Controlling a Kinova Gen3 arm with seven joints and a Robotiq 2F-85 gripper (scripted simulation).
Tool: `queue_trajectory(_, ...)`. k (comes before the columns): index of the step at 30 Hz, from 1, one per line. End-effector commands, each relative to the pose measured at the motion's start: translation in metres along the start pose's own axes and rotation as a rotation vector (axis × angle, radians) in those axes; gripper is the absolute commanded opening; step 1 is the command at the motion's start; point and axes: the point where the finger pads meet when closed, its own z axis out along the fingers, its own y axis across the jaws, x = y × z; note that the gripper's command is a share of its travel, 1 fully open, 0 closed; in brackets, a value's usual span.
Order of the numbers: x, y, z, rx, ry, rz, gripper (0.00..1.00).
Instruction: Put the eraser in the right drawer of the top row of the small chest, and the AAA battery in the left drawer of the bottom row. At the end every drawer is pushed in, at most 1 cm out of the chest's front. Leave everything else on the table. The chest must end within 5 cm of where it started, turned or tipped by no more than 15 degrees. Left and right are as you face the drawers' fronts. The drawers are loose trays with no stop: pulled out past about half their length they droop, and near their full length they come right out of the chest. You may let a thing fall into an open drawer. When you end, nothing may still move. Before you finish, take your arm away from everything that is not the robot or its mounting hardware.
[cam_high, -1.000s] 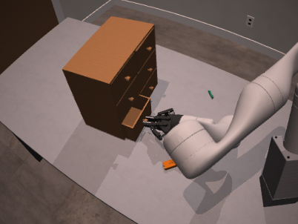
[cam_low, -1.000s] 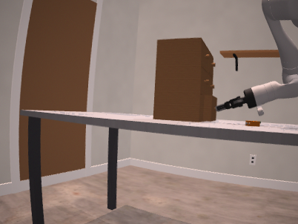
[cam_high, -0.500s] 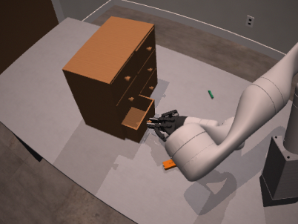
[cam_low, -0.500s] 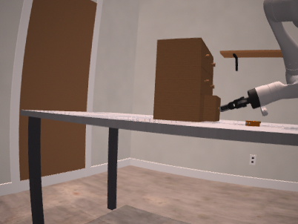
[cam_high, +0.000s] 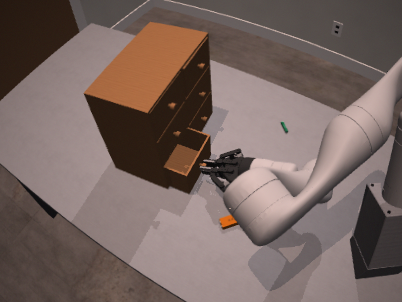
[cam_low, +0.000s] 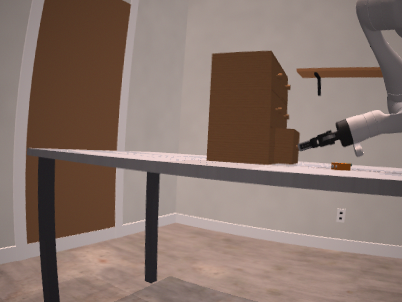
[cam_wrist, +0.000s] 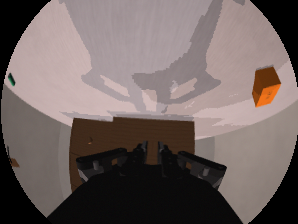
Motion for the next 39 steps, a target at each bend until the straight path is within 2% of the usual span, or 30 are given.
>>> queue_trajectory(1,-0.0001,0.0007,-0.0029,-0.003,-0.001,0.0,0.13)
queue_trajectory(16,0.0,0.0008,-0.0029,-0.003,-0.001,0.0,0.13)
queue_trajectory(17,0.0,0.0008,-0.0029,-0.003,-0.001,0.0,0.17)
queue_trajectory(20,0.0,0.0008,-0.0029,-0.003,-0.001,0.0,0.17)
queue_trajectory(27,-0.0001,0.0008,-0.0029,-0.003,-0.001,0.001,0.33)
queue_trajectory(36,0.0002,0.0007,-0.0036,-0.003,0.0,0.0,0.33)
queue_trajectory(39,0.0024,0.0004,-0.0097,-0.002,0.001,-0.001,0.33)
